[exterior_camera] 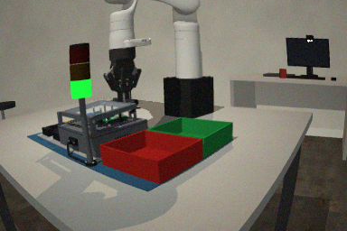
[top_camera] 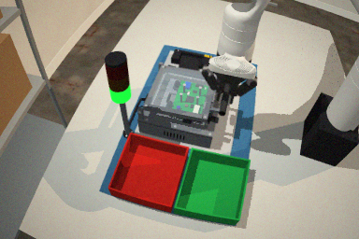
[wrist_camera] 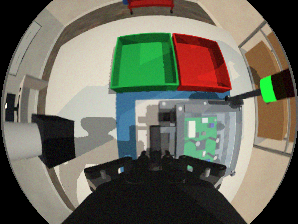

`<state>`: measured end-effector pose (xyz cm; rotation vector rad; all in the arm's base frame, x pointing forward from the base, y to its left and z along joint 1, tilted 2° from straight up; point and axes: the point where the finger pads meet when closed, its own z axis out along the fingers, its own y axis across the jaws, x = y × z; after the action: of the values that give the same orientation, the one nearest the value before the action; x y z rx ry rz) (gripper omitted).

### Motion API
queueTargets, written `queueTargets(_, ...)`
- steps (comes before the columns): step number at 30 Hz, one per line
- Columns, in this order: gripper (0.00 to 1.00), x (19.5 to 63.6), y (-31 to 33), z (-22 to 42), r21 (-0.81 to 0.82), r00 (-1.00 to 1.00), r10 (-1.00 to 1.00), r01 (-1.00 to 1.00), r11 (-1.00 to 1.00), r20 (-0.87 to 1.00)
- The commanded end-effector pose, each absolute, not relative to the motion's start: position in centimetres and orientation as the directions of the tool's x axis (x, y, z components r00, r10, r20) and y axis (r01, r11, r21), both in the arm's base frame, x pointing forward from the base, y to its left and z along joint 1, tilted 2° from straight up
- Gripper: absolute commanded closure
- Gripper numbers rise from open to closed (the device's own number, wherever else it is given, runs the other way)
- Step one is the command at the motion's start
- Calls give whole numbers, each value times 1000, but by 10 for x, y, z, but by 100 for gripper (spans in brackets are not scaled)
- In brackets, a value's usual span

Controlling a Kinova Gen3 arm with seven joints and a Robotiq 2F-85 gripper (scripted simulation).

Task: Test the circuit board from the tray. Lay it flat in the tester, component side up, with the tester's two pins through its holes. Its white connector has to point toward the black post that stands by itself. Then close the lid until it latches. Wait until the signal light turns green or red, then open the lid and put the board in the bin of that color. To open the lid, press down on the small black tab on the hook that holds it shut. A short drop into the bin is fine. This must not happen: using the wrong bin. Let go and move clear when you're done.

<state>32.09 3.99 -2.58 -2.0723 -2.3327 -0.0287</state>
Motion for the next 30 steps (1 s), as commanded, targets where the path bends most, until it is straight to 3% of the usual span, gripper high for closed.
queueTargets(1,100,320,41,-27,0,-119,992,993,119,29)
queueTargets(30,100,322,41,-17,3,-119,992,993,119,29)
